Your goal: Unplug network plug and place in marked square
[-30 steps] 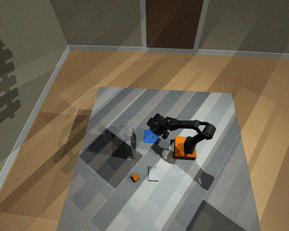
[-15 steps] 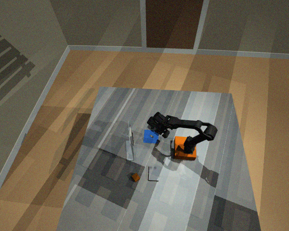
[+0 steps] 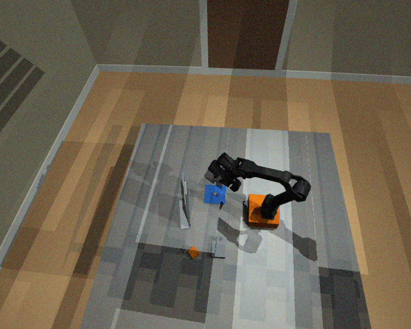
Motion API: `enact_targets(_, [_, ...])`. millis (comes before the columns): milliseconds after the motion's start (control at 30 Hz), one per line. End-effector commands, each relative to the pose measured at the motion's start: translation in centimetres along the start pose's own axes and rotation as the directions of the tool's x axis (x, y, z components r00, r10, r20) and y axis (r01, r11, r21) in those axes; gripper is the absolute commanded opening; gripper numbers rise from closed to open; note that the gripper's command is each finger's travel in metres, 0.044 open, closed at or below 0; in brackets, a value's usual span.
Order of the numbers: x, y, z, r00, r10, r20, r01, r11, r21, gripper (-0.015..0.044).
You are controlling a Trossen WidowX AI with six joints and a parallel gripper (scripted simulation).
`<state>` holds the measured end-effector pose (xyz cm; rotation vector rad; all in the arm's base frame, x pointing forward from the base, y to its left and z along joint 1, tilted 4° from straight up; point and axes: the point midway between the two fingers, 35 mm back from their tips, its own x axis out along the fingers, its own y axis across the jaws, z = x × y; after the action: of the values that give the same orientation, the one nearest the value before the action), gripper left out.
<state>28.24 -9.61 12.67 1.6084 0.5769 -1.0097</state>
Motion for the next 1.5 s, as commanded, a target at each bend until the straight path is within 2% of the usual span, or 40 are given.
enact_targets(0, [-1.5,1.0,0.0,1.0,0.008,-0.003,-0.008,1.0,-0.006,0.0156])
enact_targets(433, [-4.6,2.4,-0.1,1.0,0.009,-0.004,-0.009,1.0,-0.008,0.0156])
enact_targets(800, [-4.6,2.4,-0.1,1.0,0.009,-0.004,-0.009,1.0,-0.008,0.044])
enact_targets(1467, [-4.6,2.4,-0.1,1.0,0.009,-0.004,-0.009,1.0,-0.008,0.044])
